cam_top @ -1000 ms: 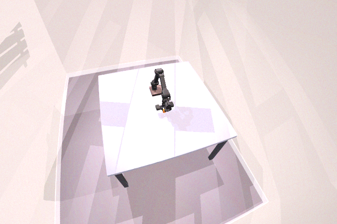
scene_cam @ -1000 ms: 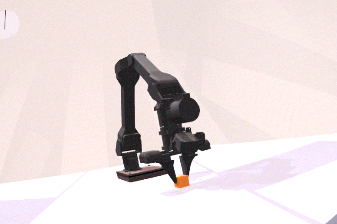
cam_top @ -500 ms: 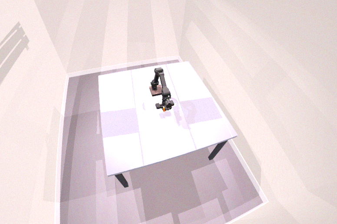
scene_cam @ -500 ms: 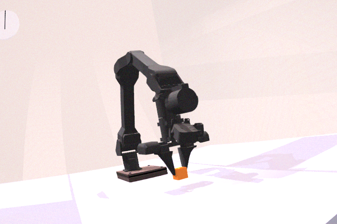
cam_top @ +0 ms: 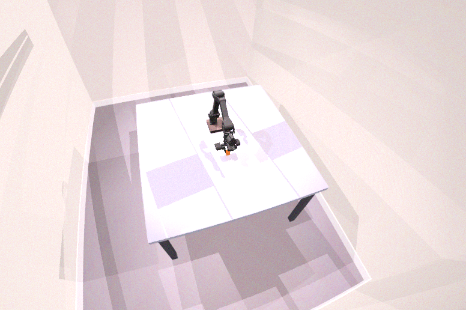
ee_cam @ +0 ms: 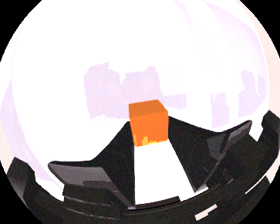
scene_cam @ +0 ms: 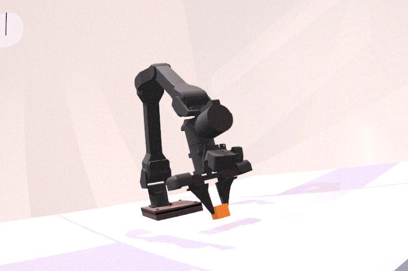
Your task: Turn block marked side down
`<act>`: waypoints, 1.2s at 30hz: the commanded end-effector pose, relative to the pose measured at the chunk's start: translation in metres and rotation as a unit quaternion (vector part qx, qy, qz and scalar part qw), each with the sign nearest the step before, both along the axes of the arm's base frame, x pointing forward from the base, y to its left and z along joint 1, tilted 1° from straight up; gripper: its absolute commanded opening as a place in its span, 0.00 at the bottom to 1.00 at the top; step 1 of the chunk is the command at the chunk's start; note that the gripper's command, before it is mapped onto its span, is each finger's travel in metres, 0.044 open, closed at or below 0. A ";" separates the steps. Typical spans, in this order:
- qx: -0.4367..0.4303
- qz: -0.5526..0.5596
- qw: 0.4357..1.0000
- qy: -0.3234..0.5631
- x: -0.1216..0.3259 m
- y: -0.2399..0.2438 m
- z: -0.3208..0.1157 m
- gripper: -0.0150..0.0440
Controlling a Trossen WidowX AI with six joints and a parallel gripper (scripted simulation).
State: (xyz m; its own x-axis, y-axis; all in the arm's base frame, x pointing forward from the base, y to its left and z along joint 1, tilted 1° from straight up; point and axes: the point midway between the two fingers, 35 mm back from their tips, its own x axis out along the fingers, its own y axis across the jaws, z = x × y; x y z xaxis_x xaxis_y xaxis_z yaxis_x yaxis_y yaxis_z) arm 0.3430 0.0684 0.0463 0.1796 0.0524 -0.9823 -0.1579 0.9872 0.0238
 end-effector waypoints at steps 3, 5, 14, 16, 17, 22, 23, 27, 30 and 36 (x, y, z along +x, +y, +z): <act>0.006 -0.002 0.999 -0.050 0.001 0.000 0.002 0.25; 0.008 -0.003 0.998 -0.065 0.001 0.000 0.002 0.25; 0.020 -0.004 0.991 -0.134 -0.002 -0.001 0.001 0.25; 0.022 -0.005 0.988 -0.150 -0.003 -0.001 0.001 0.25; 0.024 -0.005 0.987 -0.157 -0.004 -0.001 0.001 0.25; 0.027 -0.006 0.984 -0.176 -0.006 -0.001 0.001 0.25; 0.027 -0.006 0.984 -0.176 -0.006 -0.001 0.001 0.25; 0.029 -0.006 0.982 -0.187 -0.003 -0.001 -0.003 0.25; 0.032 -0.006 0.977 -0.209 0.001 0.000 -0.009 0.25; 0.038 -0.006 0.967 -0.251 0.006 0.001 -0.020 0.25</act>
